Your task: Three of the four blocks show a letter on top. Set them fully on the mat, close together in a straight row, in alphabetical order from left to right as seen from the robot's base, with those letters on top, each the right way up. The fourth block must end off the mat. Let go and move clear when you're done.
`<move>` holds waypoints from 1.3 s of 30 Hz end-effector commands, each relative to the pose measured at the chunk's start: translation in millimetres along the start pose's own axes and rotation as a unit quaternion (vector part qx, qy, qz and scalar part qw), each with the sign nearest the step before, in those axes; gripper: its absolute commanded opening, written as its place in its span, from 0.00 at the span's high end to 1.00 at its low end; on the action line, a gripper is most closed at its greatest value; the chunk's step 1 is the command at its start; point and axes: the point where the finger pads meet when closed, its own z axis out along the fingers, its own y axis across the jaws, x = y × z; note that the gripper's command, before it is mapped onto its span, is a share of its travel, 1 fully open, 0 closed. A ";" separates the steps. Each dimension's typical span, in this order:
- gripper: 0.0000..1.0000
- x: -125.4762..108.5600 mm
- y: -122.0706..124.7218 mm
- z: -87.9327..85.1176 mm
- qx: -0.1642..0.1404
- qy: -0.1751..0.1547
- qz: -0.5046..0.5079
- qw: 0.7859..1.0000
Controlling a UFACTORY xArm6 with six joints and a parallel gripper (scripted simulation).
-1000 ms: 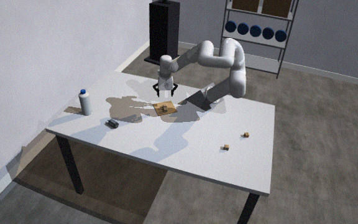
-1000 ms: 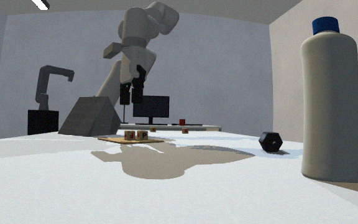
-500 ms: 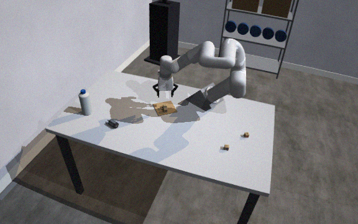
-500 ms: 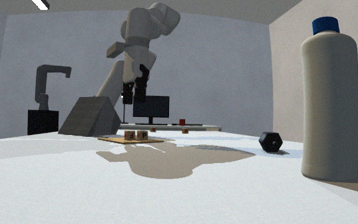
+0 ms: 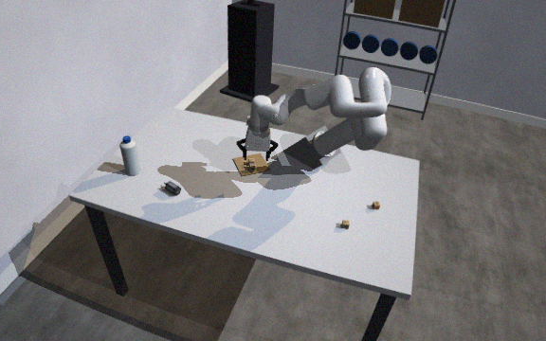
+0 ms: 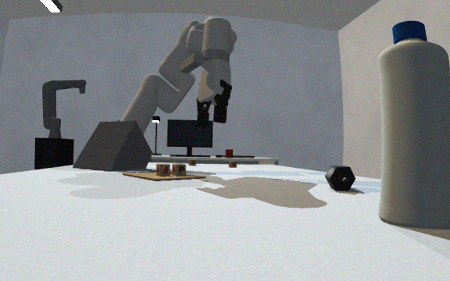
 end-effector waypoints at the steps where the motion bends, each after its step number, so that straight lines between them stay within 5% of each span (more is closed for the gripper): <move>1: 0.00 -56.6 16.2 -12.4 0.018 0.016 0.015 1.000; 11: 0.00 -133.0 62.1 -16.3 0.031 0.016 0.031 0.999; 13: 0.00 -133.0 62.1 -16.3 0.031 0.016 0.031 0.999; 14: 0.00 -153.3 78.9 -16.2 0.033 0.014 0.035 0.999; 25: 0.00 -214.9 148.9 -13.4 0.033 0.001 0.050 0.998; 30: 0.00 -229.1 171.3 -12.1 0.030 -0.004 0.054 0.998; 31: 0.00 -241.5 194.2 -10.8 0.027 -0.009 0.058 0.998; 39: 0.00 -266.0 256.4 -7.9 0.010 -0.023 0.068 0.997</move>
